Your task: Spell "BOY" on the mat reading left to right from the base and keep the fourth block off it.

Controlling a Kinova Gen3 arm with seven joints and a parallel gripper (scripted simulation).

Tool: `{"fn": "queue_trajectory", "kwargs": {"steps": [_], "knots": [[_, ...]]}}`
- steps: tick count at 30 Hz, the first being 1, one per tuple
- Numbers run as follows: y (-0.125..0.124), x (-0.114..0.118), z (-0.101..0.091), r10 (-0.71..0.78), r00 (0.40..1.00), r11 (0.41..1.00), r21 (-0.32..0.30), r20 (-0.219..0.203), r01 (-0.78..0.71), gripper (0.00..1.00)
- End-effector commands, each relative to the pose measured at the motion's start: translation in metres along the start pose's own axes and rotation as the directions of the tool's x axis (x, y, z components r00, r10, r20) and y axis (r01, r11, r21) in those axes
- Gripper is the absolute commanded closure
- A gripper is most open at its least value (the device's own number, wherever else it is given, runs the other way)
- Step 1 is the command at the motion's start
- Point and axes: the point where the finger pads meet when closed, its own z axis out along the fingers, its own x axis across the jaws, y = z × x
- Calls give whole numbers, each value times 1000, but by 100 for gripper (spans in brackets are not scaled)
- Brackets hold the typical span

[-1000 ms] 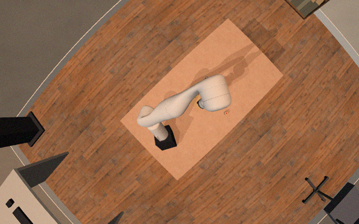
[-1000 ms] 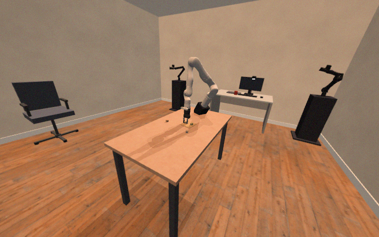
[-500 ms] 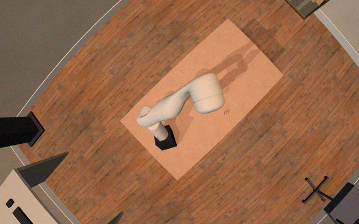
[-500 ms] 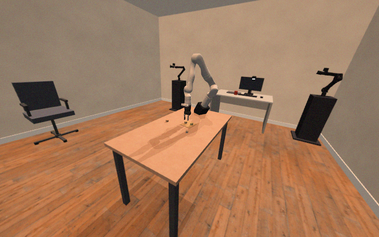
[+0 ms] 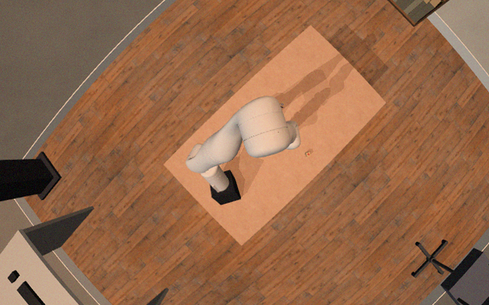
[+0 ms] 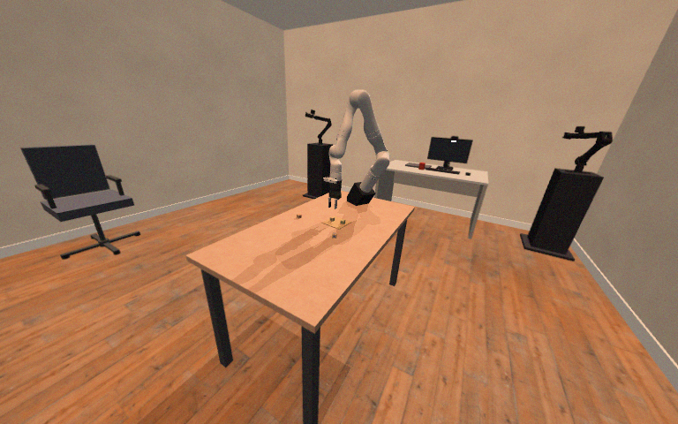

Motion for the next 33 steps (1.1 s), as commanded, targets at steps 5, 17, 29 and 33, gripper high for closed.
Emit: {"fn": "queue_trajectory", "kwargs": {"steps": [5,17,29,33], "knots": [[-1,3,-3,2,1000,1000,5,-6,-2,0],[-1,3,-3,2,1000,1000,5,-6,-2,0],[-1,3,-3,9,1000,1000,4,-7,-9,0],[-2,3,-2,24,1000,1000,2,-7,-24,0]]}}
